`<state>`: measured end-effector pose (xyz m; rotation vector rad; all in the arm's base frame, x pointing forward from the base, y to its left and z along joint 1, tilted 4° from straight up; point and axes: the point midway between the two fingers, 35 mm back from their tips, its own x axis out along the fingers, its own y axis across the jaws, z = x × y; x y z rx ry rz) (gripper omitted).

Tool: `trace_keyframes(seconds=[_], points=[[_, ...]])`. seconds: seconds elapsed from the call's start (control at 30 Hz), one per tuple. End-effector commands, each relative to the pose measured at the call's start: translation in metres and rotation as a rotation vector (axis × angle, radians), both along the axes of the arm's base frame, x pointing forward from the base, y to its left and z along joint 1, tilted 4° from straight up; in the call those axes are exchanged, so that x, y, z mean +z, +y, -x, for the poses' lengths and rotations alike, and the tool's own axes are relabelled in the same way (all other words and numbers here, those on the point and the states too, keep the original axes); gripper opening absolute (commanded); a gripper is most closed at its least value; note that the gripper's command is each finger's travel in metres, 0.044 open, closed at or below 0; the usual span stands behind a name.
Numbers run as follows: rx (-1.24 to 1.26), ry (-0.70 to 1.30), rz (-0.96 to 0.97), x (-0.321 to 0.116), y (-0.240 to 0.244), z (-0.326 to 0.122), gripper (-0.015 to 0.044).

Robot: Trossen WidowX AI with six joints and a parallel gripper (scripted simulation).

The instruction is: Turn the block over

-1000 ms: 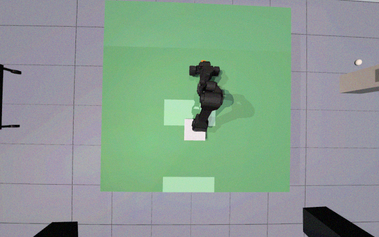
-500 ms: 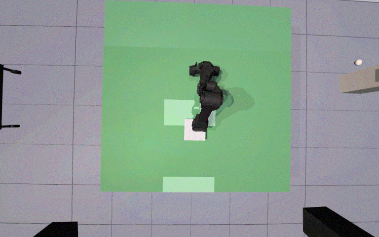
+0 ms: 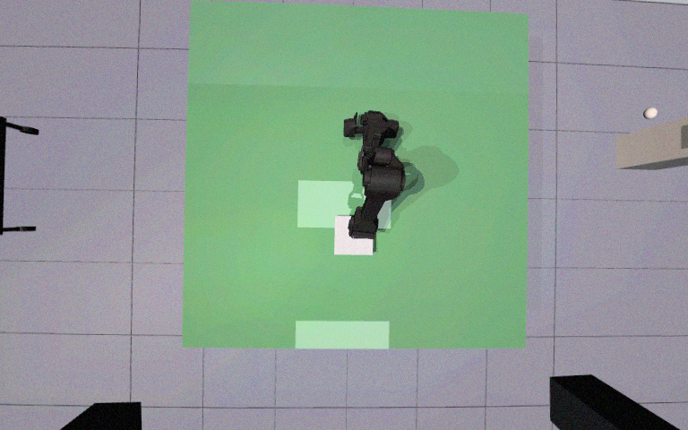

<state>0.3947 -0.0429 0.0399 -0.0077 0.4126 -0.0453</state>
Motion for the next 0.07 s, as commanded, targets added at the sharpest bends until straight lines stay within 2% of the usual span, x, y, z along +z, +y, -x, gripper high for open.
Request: trace_keyframes(seconds=[0.0,0.03], points=[[0.003,-0.003,-0.007,0.0004,0.0008,-0.0002,0.0440],[0.003,-0.003,-0.007,0.0004,0.0008,-0.0002,0.0440]])
